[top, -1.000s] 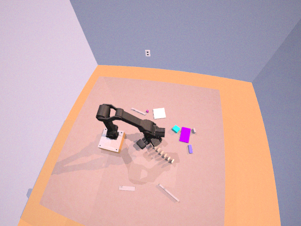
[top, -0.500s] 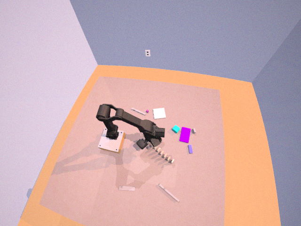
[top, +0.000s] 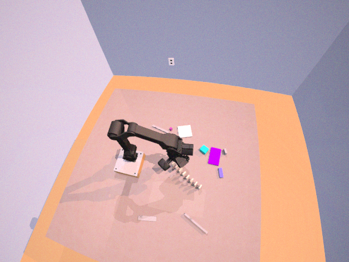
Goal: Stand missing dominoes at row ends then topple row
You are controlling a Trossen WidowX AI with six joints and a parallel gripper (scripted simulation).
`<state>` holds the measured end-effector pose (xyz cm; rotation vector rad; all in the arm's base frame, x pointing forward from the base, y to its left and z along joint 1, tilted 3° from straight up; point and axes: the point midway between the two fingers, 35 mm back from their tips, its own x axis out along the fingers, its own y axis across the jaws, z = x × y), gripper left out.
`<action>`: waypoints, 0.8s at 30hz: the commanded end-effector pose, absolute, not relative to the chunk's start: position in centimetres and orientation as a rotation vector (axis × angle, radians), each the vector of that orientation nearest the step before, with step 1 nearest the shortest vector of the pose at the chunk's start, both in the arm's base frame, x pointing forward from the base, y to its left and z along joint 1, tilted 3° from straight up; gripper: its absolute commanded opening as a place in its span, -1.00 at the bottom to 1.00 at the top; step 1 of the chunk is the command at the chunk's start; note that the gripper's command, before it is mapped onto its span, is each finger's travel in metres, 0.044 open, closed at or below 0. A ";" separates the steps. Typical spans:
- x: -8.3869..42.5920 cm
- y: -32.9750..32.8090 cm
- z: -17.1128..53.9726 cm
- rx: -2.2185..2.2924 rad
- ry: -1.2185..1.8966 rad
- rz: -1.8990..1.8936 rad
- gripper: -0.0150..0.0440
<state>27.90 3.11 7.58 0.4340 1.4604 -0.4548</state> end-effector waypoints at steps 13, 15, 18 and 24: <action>26.6 3.5 14.4 0.318 1.478 -0.341 0.73; 26.3 3.8 13.5 0.150 1.499 -0.183 0.56; 25.8 4.2 12.2 -0.103 1.509 0.056 0.29; 24.5 4.9 9.6 -0.605 1.446 0.534 -0.25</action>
